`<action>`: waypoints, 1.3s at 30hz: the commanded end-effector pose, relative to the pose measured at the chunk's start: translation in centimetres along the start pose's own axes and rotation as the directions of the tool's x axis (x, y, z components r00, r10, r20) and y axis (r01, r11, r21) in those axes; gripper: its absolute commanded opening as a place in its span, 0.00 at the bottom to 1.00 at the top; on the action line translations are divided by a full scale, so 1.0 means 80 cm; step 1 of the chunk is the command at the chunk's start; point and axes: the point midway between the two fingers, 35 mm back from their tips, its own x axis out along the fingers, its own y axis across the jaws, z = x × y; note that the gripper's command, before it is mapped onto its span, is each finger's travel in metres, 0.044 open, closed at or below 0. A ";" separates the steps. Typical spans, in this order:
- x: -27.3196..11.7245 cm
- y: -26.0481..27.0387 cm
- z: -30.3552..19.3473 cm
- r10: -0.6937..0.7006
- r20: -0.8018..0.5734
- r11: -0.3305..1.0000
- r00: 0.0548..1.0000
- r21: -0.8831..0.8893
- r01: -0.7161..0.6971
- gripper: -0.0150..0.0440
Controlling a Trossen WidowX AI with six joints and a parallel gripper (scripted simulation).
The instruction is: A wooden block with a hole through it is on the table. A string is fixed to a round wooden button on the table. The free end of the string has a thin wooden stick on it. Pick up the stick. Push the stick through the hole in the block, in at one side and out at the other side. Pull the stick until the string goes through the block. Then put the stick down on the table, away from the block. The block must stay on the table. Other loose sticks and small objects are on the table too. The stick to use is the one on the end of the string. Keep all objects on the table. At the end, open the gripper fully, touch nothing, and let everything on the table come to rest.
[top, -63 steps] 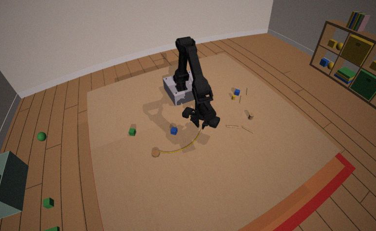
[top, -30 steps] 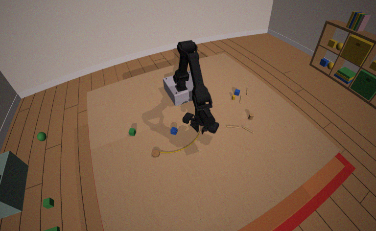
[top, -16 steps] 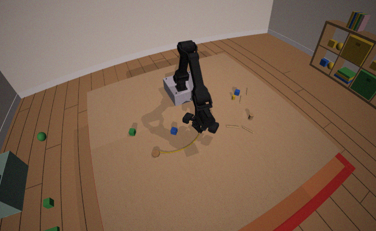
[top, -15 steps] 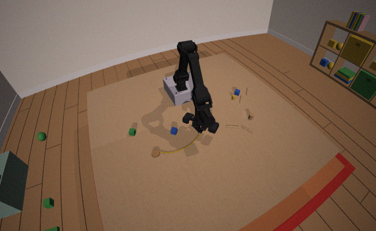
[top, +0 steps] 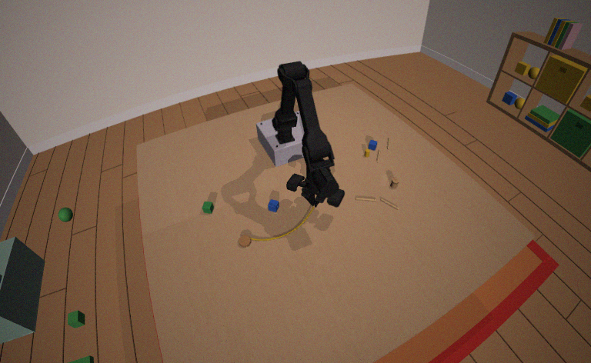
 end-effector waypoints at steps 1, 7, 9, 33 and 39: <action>-0.011 -0.002 -0.002 -0.009 -0.008 1.000 1.000 0.000 0.009 0.25; -0.021 -0.002 -0.002 -0.009 -0.008 1.000 1.000 0.000 0.009 0.25; -0.024 -0.002 -0.002 -0.009 -0.008 1.000 1.000 0.000 0.009 0.25; -0.052 0.000 0.000 -0.001 -0.001 1.000 1.000 0.000 0.001 0.25; -0.057 0.001 -0.006 0.004 0.017 1.000 1.000 0.000 -0.004 0.25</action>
